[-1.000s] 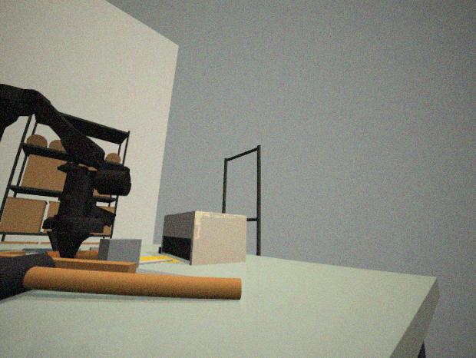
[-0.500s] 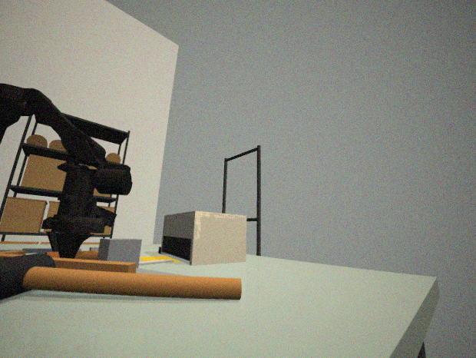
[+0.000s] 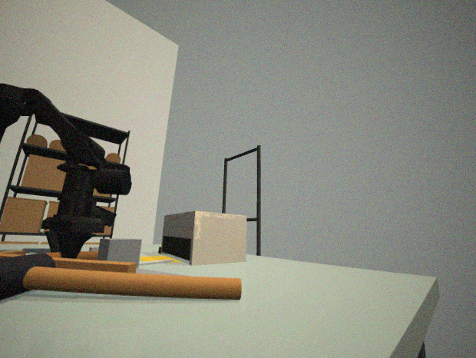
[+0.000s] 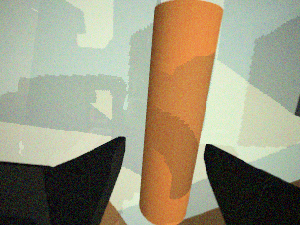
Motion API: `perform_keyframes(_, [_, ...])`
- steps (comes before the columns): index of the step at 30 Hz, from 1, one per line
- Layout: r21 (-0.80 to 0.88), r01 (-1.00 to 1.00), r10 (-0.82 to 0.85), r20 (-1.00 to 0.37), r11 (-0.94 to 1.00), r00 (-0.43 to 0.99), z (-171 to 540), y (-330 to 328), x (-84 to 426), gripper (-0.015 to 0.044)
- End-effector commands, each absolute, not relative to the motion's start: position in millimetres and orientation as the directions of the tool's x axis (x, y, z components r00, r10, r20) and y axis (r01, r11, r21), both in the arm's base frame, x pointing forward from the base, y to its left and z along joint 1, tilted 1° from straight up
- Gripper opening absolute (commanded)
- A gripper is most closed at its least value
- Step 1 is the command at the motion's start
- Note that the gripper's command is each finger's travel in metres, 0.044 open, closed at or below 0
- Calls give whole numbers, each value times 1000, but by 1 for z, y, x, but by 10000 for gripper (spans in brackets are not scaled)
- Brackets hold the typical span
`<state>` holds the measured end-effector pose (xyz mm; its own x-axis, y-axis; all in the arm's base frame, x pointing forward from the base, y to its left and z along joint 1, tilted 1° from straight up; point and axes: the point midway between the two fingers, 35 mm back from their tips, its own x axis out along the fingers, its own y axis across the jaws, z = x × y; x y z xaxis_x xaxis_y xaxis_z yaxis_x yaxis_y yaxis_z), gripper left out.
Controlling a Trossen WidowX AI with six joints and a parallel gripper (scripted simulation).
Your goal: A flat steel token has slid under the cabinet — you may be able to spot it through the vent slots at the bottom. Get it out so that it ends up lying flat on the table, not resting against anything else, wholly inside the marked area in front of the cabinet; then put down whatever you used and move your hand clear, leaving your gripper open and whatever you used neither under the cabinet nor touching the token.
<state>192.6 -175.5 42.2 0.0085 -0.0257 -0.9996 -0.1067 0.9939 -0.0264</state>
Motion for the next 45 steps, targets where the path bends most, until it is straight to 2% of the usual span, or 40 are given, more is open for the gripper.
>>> perform_keyframes(1, [-32,-107,-31,-999,994,8,42,-176,193,270])
perform_keyframes(9, [-32,-106,-31,-999,994,8,39,-177,192,270])
perform_keyframes(13, [-28,-106,-27,-1000,994,10,41,-175,192,165])
perform_keyframes(22, [-28,-106,-27,-1000,994,10,41,-175,192,105])
perform_keyframes(26, [-28,-106,-27,-1000,994,10,41,-175,192,0])
perform_keyframes(45, [-31,-106,-30,-999,994,11,41,-174,218,0])
